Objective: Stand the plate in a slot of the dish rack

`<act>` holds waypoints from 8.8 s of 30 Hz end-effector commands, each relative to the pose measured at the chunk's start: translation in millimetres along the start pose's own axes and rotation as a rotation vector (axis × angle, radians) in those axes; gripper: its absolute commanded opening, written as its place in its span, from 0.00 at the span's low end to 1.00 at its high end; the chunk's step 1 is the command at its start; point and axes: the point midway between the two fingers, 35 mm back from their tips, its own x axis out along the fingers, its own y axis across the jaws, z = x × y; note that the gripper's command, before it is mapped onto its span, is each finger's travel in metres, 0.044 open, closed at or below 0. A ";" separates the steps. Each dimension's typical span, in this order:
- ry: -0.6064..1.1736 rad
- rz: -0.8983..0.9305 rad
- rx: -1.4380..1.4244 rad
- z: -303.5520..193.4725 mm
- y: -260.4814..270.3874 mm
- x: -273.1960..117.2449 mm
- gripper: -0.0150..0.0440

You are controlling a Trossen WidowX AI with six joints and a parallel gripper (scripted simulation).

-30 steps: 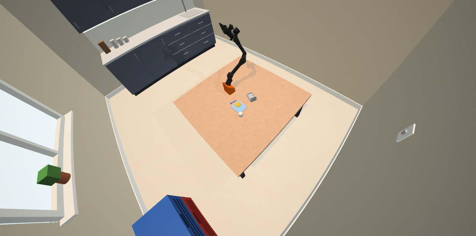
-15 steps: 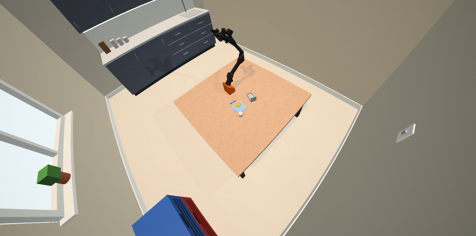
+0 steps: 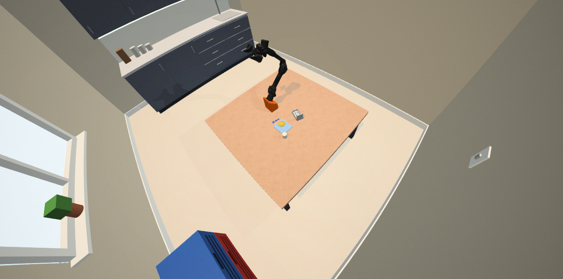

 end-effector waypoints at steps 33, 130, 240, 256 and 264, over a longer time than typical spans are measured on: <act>0.591 0.927 -0.315 -175.7 303.6 25.8 0.93; 1.159 1.642 -0.710 -464.3 507.6 -204.1 0.89; 1.987 -0.062 0.575 -251.3 374.2 -371.4 0.25; 1.627 0.050 0.384 -305.1 387.2 -354.8 0.25; 1.441 0.140 0.310 -325.2 396.5 -346.5 0.25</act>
